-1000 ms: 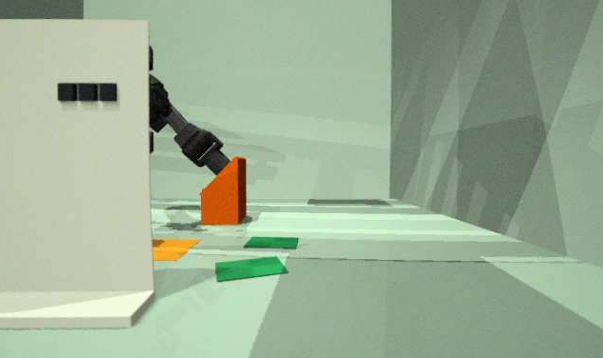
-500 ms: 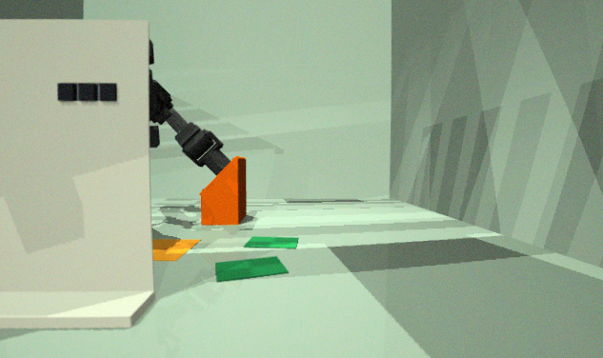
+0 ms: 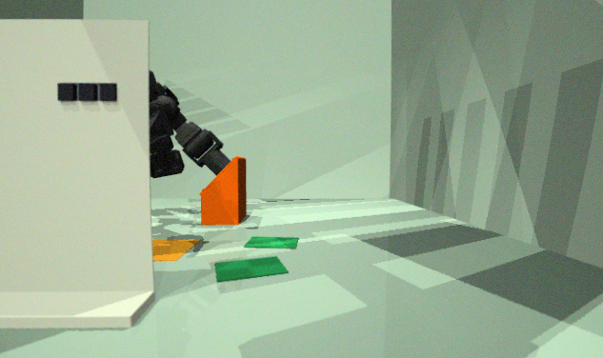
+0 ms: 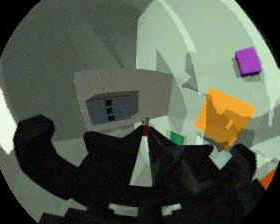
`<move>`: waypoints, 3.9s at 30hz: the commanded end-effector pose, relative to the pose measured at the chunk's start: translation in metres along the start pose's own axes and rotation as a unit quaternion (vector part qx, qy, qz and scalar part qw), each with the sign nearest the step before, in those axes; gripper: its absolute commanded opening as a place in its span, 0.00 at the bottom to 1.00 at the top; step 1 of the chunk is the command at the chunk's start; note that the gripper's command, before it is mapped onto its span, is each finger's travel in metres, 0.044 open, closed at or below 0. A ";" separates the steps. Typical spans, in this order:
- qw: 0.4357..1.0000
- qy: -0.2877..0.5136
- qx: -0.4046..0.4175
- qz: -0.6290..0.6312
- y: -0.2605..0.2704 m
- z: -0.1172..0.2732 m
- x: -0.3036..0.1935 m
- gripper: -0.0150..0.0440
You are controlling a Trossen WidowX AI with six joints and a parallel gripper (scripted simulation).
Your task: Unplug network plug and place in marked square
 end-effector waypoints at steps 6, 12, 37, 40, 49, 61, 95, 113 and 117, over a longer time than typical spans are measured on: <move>0.993 -0.046 -0.103 -0.033 -0.036 -0.004 -0.008 0.25; 0.981 -0.088 -0.165 -0.047 -0.059 -0.002 -0.011 0.25; 0.953 -0.167 -0.245 -0.054 -0.097 0.003 -0.013 0.25; 0.953 -0.167 -0.246 -0.054 -0.099 0.001 -0.013 0.25; 0.953 -0.166 -0.246 -0.055 -0.105 -0.003 -0.013 0.25; 0.953 -0.165 -0.247 -0.055 -0.113 -0.007 -0.013 0.25; 0.953 -0.167 -0.246 -0.053 -0.137 -0.016 -0.010 0.25; 0.953 -0.169 -0.245 -0.051 -0.146 -0.018 -0.008 0.25; 0.953 -0.171 -0.246 -0.053 -0.147 -0.018 -0.007 0.25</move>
Point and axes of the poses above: the point midway between the two fingers, 35 mm back from their tips, its own z axis back along the fingers, its own y axis across the jaws, x = y × z, the point moved 3 cm from there along z, back along the fingers, and after that the axes turned 8 degrees about z, right-handed, at the moved point
